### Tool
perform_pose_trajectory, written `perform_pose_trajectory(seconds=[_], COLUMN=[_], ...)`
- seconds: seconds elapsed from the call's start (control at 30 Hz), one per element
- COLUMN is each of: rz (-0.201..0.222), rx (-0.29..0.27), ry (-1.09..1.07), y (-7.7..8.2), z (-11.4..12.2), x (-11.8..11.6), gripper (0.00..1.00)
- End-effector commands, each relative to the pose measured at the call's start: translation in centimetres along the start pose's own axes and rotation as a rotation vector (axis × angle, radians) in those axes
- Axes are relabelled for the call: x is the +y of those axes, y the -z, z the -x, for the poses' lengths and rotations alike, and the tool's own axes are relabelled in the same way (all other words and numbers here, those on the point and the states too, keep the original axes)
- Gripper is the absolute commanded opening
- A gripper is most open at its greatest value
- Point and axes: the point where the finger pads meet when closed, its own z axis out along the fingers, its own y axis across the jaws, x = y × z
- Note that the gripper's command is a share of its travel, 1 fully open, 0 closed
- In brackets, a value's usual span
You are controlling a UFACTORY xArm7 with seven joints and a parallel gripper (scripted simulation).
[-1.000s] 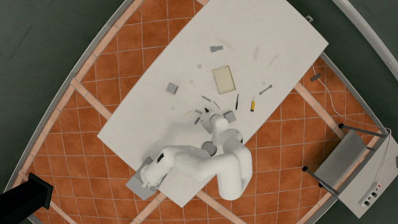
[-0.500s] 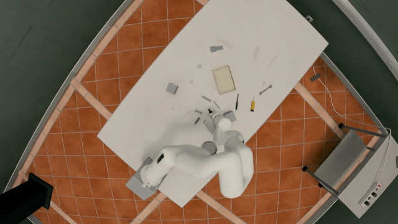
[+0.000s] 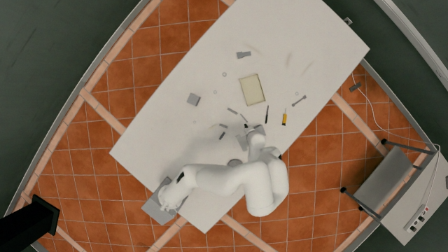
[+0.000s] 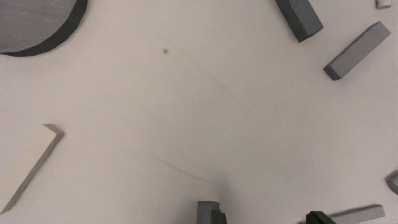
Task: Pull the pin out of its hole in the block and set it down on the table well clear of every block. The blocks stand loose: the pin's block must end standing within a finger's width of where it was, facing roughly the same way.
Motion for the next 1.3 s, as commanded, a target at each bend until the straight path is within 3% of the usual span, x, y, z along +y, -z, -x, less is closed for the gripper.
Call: perform_pose_trajectory(seconds=[0.0, 0.13, 0.17, 1.27], rz=[-0.014, -0.023, 0.039, 0.040], rx=[-0.072, -0.113, -0.062, -0.064], ry=[0.036, 0.074, 0.211, 0.214], y=[1.0, 2.0, 1.0, 1.1], z=[0.6, 1.2, -3.2, -3.1], x=[0.7, 1.4, 6.2, 6.3], gripper=[0.47, 0.47, 0.47, 0.47])
